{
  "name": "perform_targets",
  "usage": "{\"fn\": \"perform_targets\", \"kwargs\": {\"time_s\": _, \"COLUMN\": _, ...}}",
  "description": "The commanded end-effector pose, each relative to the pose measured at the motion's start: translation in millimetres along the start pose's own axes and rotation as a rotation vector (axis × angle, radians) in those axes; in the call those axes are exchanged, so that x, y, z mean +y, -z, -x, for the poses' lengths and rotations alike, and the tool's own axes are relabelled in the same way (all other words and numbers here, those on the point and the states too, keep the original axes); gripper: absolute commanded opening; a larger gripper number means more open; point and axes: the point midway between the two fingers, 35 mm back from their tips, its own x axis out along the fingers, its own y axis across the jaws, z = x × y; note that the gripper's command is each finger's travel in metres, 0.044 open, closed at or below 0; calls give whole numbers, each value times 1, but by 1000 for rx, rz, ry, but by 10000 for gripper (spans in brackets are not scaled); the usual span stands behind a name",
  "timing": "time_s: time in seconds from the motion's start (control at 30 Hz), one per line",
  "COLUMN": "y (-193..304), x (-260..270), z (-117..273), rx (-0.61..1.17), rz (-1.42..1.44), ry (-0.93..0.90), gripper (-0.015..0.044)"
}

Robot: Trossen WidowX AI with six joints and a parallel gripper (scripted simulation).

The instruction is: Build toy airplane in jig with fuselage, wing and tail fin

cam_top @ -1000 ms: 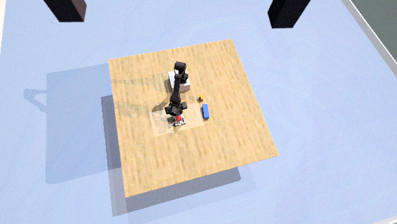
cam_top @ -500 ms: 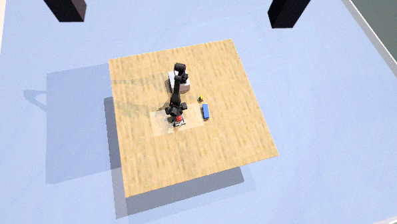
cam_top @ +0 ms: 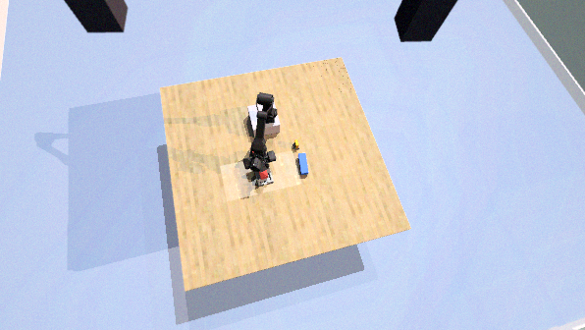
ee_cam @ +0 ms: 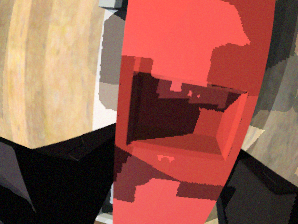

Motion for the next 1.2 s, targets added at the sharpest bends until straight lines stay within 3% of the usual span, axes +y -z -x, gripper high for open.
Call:
{"fn": "perform_targets", "kwargs": {"time_s": 0.0, "y": 0, "x": 0, "z": 0, "rx": -1, "rz": 0, "ry": 0, "gripper": 295}}
{"fn": "perform_targets", "kwargs": {"time_s": 0.2, "y": 0, "x": 0, "z": 0, "rx": -1, "rz": 0, "ry": 0, "gripper": 440}}
{"fn": "perform_targets", "kwargs": {"time_s": 0.47, "y": -1, "x": 0, "z": 3, "rx": -1, "rz": 0, "ry": 0, "gripper": 440}}
{"fn": "perform_targets", "kwargs": {"time_s": 0.7, "y": -1, "x": -1, "z": 103, "rx": 0, "rz": 3, "ry": -3, "gripper": 440}}
{"fn": "perform_targets", "kwargs": {"time_s": 0.93, "y": -2, "x": -2, "z": 106, "rx": 0, "rz": -9, "ry": -3, "gripper": 440}}
{"fn": "perform_targets", "kwargs": {"time_s": 1.17, "y": -5, "x": -4, "z": 103, "rx": 0, "rz": -213, "ry": -3, "gripper": 440}}
